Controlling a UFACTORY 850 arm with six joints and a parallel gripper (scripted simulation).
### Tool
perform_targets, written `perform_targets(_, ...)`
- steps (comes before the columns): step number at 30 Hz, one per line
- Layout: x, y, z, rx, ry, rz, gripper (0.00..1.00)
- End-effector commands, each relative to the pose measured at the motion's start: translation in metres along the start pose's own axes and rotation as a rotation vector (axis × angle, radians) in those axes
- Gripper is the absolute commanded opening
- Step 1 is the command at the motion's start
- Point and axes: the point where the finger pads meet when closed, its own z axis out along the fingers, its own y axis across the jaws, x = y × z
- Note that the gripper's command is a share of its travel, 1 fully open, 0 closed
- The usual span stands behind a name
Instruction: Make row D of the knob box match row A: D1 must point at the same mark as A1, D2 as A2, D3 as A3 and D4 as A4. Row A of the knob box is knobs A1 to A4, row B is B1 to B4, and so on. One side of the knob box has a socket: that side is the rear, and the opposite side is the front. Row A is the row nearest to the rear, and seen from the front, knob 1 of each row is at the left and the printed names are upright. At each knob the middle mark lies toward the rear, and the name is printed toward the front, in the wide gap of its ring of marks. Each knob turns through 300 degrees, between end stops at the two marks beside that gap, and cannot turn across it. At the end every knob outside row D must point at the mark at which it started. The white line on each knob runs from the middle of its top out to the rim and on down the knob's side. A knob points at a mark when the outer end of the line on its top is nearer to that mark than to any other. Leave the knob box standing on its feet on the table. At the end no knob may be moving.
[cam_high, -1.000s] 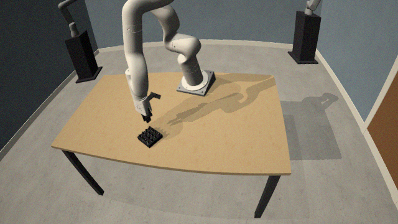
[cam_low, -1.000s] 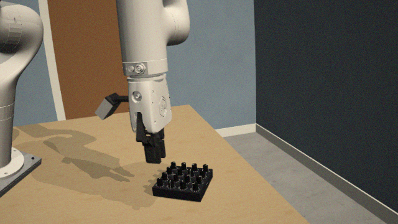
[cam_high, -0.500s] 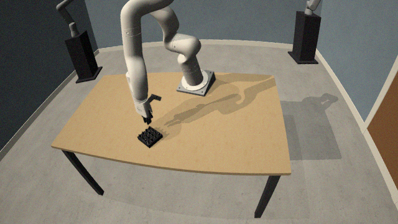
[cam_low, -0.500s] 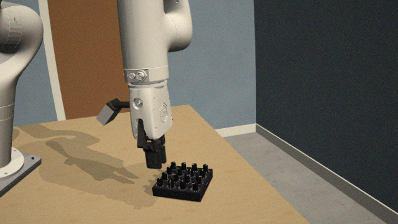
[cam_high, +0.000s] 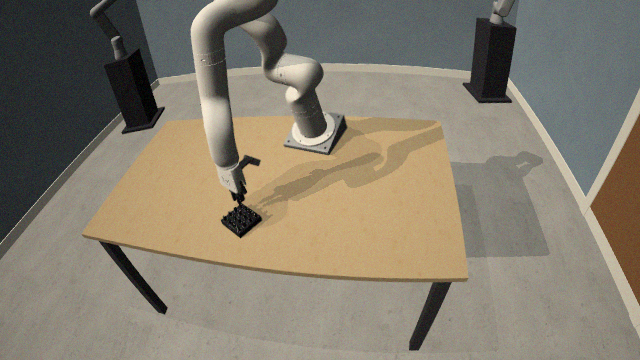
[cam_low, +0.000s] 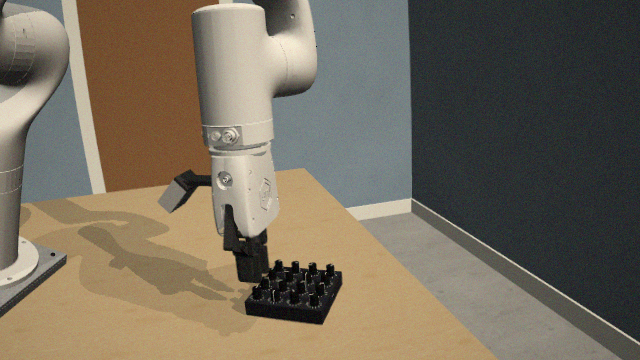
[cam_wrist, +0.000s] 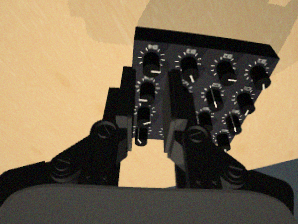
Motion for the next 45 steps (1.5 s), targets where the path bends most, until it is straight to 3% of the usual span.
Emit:
perform_targets(1,-0.0008,0.0002,0.0028,-0.008,-0.006,0.0,0.19)
perform_targets(45,-0.001,0.0005,0.0126,-0.008,-0.006,0.0,0.19)
